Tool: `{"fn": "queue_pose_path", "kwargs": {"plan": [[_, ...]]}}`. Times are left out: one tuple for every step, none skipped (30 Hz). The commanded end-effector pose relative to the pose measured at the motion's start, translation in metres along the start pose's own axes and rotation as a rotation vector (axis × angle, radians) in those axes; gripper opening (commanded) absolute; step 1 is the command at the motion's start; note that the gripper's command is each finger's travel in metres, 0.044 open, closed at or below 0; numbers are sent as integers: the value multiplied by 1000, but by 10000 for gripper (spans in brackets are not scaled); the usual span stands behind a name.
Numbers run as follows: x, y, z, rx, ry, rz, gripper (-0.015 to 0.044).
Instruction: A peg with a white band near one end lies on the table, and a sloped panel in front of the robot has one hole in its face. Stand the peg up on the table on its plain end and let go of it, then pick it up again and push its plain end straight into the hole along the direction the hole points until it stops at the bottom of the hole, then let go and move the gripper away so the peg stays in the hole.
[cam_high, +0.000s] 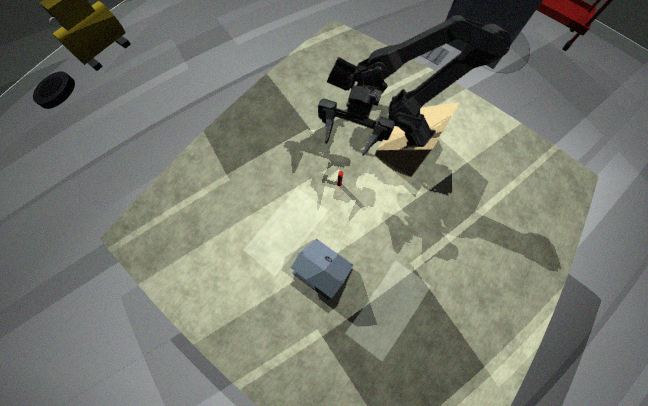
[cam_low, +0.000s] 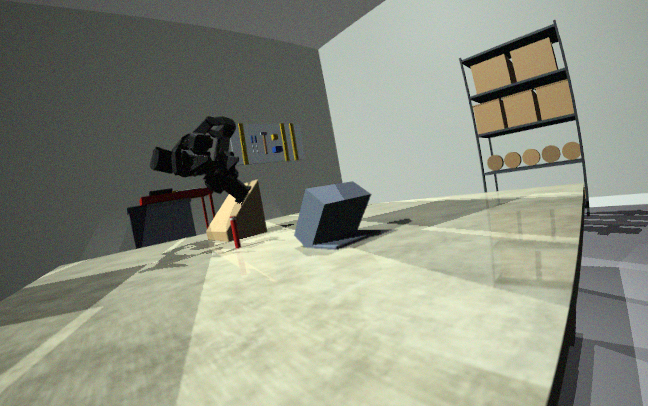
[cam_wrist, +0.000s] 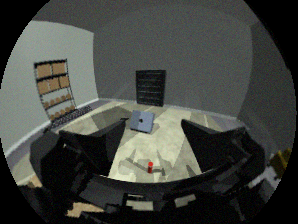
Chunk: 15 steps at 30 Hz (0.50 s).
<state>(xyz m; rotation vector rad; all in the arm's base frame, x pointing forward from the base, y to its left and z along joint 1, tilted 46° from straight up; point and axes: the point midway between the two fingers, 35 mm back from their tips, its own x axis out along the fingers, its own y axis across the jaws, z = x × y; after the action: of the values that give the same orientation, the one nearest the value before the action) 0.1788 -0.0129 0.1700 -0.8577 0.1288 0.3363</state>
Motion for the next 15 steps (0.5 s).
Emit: {"fn": "queue_pose_path", "kwargs": {"plan": [[1,2,-2,59,35,20,440],[2,2,-4,85,53,32,440],[3,3,-6,111,70,44,440],[4,3,-8,137,89,57,440],[5,4,-10,161,107,69,440],[6,5,-12,186,127,81,440],[7,5,-14,209,146,94,440],[7,6,-16,227,169,105,440],[8,6,-19,244,192,116,440],[9,7,-21,260,215,128,440],[9,7,-23,276,238,139,440],[10,8,-26,291,261,150,440],[10,8,-28,303,281,159,440],[10,8,-29,312,297,167,440],[10,9,-30,319,309,172,440]]}}
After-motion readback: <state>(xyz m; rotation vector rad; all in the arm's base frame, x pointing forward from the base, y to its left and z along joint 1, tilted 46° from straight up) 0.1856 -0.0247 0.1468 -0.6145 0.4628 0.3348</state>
